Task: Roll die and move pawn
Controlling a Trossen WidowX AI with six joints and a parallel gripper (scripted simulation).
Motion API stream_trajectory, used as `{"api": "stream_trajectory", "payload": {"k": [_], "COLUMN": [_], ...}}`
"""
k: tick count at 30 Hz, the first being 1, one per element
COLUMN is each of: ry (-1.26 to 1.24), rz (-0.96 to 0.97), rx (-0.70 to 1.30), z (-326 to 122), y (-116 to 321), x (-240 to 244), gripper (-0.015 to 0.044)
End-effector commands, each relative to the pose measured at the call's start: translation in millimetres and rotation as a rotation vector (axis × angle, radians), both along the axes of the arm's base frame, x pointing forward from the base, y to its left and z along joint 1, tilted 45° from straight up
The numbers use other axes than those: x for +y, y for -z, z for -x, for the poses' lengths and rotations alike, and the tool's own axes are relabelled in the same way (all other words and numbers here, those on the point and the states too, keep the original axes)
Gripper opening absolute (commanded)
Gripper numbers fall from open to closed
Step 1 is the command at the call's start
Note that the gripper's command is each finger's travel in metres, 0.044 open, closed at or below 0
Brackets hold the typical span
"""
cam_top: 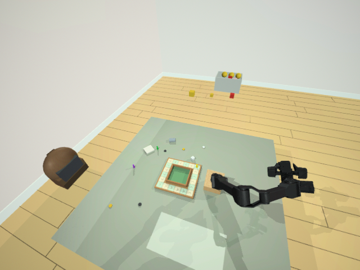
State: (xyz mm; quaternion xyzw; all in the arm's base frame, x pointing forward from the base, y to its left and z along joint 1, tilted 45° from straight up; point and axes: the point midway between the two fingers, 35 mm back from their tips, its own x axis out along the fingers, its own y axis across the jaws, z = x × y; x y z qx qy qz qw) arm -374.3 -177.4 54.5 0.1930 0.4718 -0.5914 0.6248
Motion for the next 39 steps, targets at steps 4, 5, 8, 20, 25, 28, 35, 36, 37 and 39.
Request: {"api": "stream_trajectory", "payload": {"k": [4, 5, 8, 20, 25, 28, 35, 36, 37, 39], "ry": [-0.061, -0.085, -0.144, -0.371, -0.451, -0.496, -0.603, -0.617, -0.631, -0.658], "rz": [-0.013, -0.021, -0.048, -0.269, -0.406, -0.501, -0.756, -0.795, -0.835, -0.917], "rx": [-0.081, -0.112, -0.188, -0.448, -0.52, -0.55, -0.568, -0.565, -0.559, -0.541], "z": [-26.0, -37.7, -68.9, -229.0, -303.3, -348.3, -446.3, -459.0, -471.2, -494.3], "y": [14.0, 19.5, 32.7, 83.9, 102.7, 113.6, 139.0, 142.4, 145.8, 152.3], "x": [-37.7, -51.8, -83.7, -167.2, -174.8, -171.3, -136.2, -128.4, -120.0, -101.3], "gripper": [0.0295, 0.0275, 0.0275, 0.0275, 0.0275, 0.0275, 0.0275, 0.0275, 0.0275, 0.0275]}}
